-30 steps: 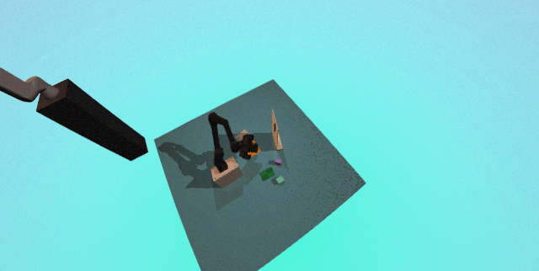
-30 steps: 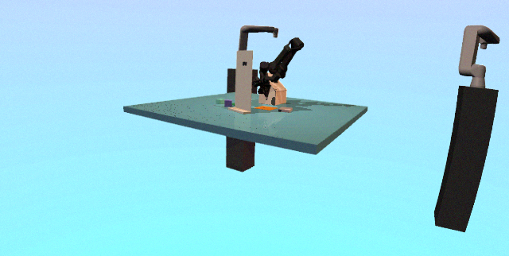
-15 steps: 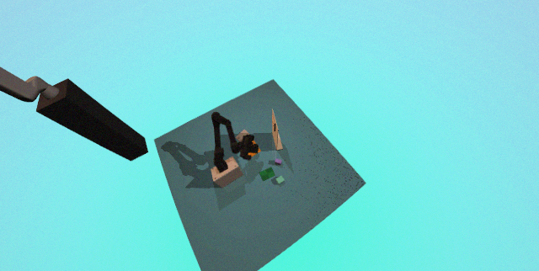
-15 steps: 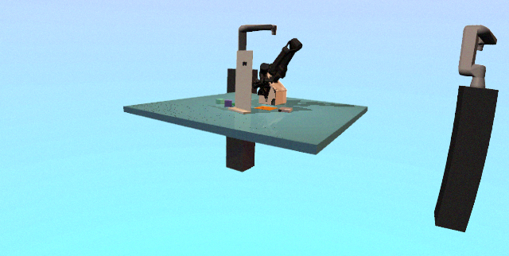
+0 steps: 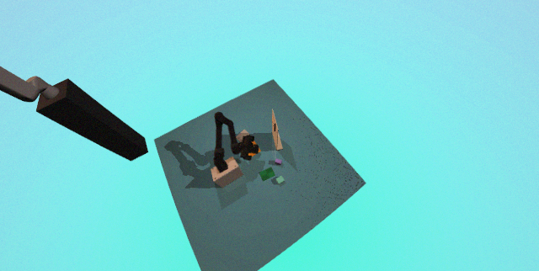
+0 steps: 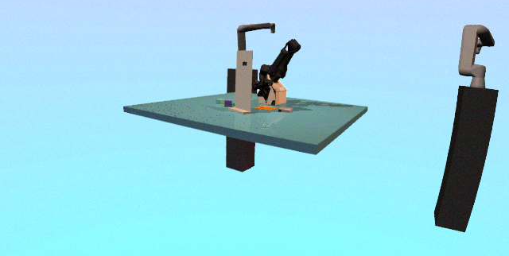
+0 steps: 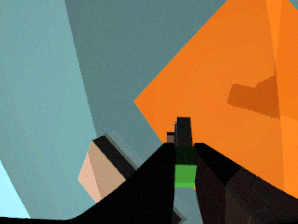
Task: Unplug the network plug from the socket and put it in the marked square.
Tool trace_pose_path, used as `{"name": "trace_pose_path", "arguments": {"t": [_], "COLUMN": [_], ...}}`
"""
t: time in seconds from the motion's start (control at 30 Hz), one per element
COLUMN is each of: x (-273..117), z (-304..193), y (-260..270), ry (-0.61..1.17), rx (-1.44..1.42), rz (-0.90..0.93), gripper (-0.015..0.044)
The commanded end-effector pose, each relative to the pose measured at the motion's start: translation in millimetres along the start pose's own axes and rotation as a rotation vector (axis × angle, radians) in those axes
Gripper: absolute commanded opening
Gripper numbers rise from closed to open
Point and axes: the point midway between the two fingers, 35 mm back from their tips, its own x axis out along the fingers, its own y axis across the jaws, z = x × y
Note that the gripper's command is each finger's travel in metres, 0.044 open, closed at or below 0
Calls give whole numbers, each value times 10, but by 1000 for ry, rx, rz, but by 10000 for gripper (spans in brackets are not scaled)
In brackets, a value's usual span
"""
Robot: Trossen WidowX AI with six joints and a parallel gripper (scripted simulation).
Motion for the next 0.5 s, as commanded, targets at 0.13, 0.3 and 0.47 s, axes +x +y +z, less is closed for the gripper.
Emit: {"name": "trace_pose_path", "arguments": {"t": [0.13,0.3,0.47], "x": [43,67,92], "z": [-4,-6,-8], "y": [-58,-76,-94], "ry": [-2,-2,-2], "rx": [12,12,13], "rz": [-6,-6,-5], "gripper": [0,0,0]}}
